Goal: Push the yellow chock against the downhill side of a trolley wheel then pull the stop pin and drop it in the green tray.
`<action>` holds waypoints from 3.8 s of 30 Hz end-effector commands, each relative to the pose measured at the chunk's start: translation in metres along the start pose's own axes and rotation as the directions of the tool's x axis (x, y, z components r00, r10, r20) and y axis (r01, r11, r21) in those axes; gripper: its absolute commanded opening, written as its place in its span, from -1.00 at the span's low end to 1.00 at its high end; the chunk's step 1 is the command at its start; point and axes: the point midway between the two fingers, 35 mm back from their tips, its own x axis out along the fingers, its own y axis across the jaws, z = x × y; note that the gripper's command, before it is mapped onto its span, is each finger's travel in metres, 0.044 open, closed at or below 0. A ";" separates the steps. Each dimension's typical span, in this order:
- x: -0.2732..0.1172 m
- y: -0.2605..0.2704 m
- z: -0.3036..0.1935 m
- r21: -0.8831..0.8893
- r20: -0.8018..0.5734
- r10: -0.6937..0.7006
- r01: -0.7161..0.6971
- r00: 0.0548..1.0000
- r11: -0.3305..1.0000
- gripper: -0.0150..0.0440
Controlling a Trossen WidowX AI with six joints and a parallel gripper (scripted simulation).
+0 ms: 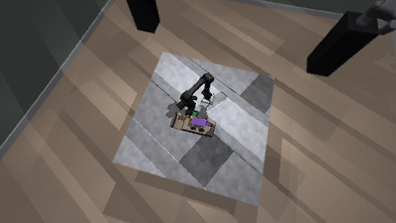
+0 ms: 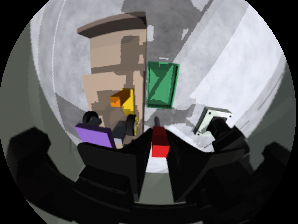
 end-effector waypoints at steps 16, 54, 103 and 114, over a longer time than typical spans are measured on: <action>-0.003 -0.001 0.023 0.220 0.046 0.010 -0.020 0.999 0.975 -0.49; -0.002 0.000 0.016 0.944 0.252 0.003 -0.247 0.968 0.219 -0.49; 0.061 -0.008 0.058 0.892 0.452 0.004 -0.452 0.892 0.001 -0.49; 0.070 -0.009 0.065 0.892 0.452 0.004 -0.452 0.892 0.001 -0.22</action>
